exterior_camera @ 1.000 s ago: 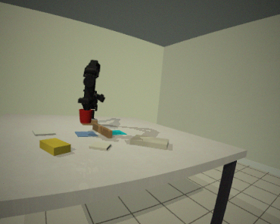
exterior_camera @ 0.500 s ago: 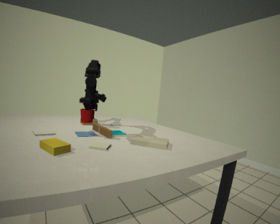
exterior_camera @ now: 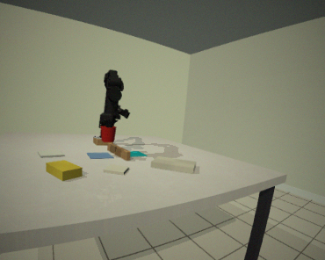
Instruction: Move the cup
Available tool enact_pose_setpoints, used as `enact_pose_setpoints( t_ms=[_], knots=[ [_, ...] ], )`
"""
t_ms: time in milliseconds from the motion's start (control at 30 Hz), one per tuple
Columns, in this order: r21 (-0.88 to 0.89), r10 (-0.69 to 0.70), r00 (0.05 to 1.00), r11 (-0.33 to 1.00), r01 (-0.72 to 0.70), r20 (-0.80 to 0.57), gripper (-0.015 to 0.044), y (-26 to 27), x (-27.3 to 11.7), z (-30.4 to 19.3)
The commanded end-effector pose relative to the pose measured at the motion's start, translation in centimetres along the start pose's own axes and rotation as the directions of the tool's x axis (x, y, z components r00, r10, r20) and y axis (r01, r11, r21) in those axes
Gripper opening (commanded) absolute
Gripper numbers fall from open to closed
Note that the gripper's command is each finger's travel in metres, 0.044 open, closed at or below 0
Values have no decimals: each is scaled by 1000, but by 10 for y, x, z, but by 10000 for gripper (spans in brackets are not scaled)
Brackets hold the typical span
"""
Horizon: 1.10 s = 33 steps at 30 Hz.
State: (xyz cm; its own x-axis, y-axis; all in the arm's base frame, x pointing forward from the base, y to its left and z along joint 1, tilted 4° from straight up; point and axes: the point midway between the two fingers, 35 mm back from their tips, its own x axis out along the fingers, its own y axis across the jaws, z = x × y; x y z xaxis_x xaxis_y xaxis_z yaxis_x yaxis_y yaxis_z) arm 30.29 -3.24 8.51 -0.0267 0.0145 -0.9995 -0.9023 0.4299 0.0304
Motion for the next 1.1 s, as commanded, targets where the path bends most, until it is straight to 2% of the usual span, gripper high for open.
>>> enact_pose_setpoints(
  t_ms=[0,1067],
  knots=[
    [5,12,1000,1000,-12,2,0,8,1,8],
    [4,16,1000,1000,-17,8,0,49,-2,67]
  ],
)
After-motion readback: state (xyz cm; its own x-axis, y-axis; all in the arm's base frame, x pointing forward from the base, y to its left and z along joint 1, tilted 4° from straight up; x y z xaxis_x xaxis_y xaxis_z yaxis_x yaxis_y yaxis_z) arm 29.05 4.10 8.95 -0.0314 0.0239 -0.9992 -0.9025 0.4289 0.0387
